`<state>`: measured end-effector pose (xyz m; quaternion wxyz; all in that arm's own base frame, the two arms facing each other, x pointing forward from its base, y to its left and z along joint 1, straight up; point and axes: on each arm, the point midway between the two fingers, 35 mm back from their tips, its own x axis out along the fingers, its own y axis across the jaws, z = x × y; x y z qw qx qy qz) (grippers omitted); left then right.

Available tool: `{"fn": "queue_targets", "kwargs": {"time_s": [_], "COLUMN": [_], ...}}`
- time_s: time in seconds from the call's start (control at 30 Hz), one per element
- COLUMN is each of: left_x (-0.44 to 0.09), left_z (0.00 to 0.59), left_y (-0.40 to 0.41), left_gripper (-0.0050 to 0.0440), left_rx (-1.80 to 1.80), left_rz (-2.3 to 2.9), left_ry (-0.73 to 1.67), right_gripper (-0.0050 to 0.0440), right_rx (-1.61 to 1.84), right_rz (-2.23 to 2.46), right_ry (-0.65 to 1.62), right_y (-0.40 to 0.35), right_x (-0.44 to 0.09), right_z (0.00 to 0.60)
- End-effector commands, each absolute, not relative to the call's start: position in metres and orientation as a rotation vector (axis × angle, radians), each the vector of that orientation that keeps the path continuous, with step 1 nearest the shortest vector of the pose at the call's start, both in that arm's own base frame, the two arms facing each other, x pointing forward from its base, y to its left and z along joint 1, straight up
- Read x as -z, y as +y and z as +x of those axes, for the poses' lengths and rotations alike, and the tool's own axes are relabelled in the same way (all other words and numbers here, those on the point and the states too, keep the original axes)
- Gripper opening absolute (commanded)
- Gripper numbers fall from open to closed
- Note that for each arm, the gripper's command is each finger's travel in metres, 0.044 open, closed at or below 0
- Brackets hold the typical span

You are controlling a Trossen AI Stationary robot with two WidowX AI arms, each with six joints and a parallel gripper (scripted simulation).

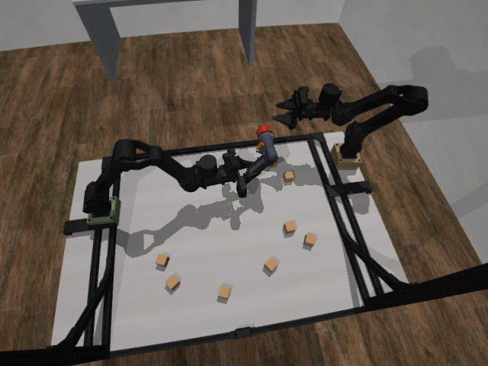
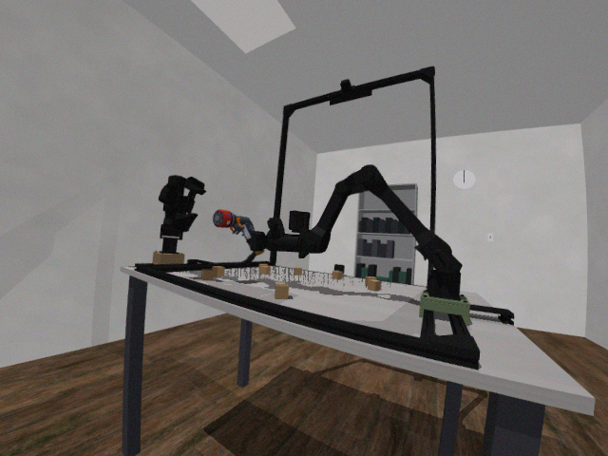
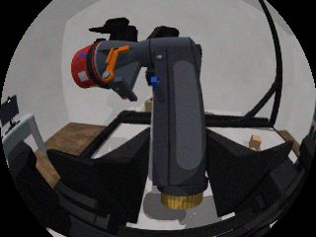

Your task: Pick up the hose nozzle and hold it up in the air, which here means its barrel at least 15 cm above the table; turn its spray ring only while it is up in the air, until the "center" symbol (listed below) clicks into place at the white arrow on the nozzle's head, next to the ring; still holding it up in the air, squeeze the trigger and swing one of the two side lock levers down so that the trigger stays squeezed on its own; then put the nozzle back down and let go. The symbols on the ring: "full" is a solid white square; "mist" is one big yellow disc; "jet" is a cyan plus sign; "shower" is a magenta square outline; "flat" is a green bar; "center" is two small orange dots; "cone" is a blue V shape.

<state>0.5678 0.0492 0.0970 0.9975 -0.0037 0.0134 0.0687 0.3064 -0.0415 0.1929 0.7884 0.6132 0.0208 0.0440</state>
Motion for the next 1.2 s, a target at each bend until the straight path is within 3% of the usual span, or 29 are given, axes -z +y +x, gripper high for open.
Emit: {"fn": "queue_targets", "kwargs": {"time_s": [0.0,0.3,1.17], "left_x": [-0.108,-0.108,-0.108], "left_z": [0.568,0.568,0.568], "left_y": [0.049,0.049,0.049], "left_gripper": [0.0000,0.0000,0.0000], "left_rx": [-0.139,-0.139,-0.139], "left_rz": [0.000,0.000,0.000], "left_ry": [0.000,0.000,0.000], "right_gripper": [0.0400,0.0400,0.0400], "right_rx": [-0.090,-0.201,-0.200], "right_rz": [1.410,1.545,1.561], "right_ry": [0.073,0.196,0.200], "right_y": [-0.037,0.003,0.010], "right_x": [-0.176,-0.151,-0.150], "right_z": [0.299,0.278,0.301]}}
